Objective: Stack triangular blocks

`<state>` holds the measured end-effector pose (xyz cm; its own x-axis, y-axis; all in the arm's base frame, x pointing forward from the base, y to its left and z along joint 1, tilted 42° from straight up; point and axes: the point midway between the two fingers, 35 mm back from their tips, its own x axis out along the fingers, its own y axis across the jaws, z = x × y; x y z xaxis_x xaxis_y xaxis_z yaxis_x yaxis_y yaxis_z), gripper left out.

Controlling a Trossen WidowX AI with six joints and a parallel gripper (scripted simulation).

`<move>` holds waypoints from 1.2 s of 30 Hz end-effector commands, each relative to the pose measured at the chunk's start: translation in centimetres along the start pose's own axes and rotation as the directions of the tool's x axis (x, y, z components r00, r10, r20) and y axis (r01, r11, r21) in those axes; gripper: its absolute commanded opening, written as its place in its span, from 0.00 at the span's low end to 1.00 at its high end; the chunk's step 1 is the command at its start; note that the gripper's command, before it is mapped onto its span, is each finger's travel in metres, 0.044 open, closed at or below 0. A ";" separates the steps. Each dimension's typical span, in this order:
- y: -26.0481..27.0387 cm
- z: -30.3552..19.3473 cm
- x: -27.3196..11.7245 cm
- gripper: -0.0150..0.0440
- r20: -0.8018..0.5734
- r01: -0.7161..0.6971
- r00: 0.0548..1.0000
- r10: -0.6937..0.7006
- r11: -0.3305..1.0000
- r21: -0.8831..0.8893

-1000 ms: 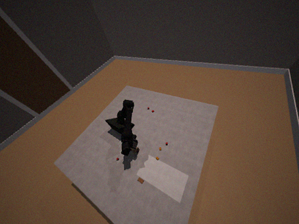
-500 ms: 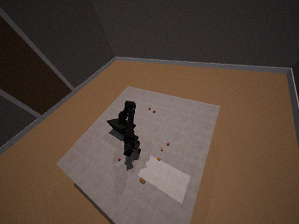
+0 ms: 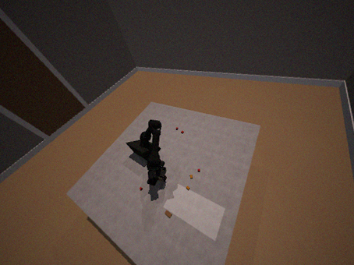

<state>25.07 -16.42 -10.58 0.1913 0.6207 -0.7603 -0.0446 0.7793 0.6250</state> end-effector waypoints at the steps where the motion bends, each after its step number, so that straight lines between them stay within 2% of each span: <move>1: 0.1 -0.1 0.3 0.25 0.000 -0.009 1.000 0.009 1.000 0.008; 36: 0.1 0.0 0.2 0.25 0.000 -0.001 1.000 0.001 1.000 0.014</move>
<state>25.02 -16.17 -10.77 0.1886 0.6226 -0.7595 -0.0337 0.7770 0.6286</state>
